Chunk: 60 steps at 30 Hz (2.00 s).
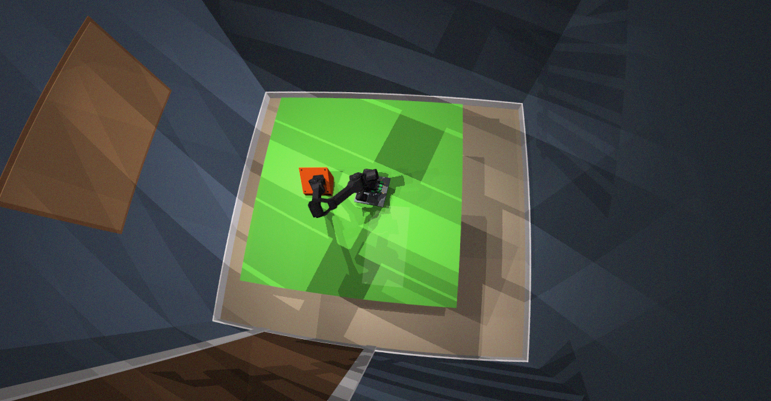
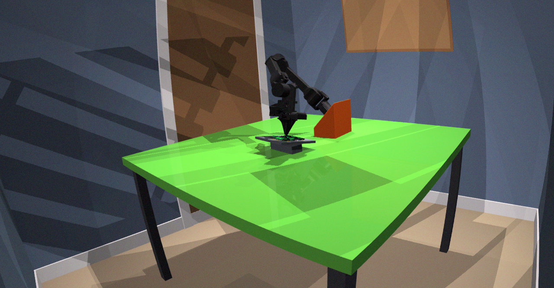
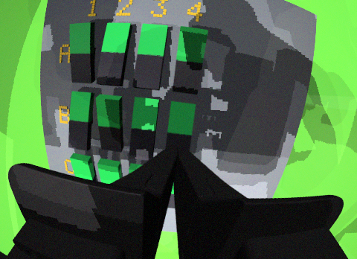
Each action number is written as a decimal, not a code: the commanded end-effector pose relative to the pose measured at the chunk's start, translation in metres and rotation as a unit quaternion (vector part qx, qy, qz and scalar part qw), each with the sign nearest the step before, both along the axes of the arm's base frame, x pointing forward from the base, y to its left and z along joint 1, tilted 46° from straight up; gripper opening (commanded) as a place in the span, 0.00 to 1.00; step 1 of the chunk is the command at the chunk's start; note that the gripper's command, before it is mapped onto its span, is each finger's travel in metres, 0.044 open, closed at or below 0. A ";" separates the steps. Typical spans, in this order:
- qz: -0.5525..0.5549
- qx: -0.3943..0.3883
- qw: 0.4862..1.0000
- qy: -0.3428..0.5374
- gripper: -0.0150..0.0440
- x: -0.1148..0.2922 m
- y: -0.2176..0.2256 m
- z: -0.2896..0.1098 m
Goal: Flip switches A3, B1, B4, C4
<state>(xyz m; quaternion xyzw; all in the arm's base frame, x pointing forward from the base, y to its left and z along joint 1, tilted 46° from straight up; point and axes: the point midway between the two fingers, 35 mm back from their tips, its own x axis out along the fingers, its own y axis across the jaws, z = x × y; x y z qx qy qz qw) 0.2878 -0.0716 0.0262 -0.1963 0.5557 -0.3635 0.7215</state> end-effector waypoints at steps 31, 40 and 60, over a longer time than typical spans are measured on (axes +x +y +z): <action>0.002 -0.002 1.000 0.002 0.25 0.000 -0.004 -0.003; 0.000 0.000 1.000 0.000 0.25 0.001 -0.002 -0.002; -0.012 0.005 1.000 0.016 0.25 -0.022 0.034 0.022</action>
